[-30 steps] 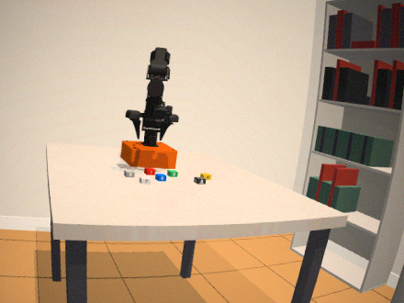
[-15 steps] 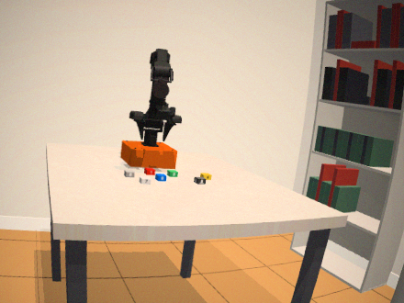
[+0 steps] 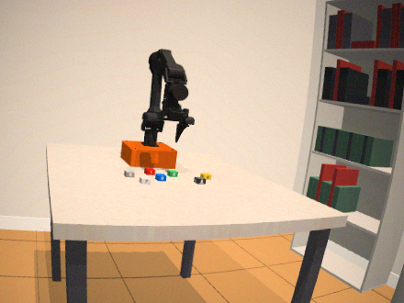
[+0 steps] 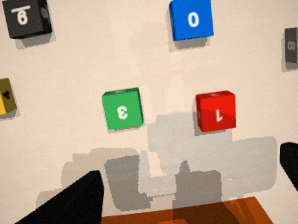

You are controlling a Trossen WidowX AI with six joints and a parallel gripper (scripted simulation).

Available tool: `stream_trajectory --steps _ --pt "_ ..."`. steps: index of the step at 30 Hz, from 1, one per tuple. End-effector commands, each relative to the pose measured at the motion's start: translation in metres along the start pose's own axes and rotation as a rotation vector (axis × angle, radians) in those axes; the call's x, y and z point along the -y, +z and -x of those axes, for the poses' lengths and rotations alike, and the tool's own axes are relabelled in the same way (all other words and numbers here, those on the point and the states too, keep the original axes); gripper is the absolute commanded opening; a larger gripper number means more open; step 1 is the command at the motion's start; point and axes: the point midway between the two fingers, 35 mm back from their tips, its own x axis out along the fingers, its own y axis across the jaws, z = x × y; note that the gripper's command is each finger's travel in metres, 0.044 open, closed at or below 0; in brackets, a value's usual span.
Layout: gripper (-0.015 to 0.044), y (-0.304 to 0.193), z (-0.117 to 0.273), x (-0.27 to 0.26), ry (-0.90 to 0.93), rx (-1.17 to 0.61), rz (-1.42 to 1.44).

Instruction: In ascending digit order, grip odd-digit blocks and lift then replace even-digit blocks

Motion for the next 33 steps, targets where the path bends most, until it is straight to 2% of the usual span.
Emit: stream_trajectory --steps 1,22,31,33 --pt "0.04 0.001 -0.001 -0.032 -0.001 -0.001 -0.002" --pt "0.04 0.001 0.0 -0.036 -0.001 -0.001 -0.002" --pt "0.04 0.025 0.001 -0.149 0.011 0.001 -0.003" --pt "0.04 0.025 0.001 -0.159 0.011 0.0 -0.003"
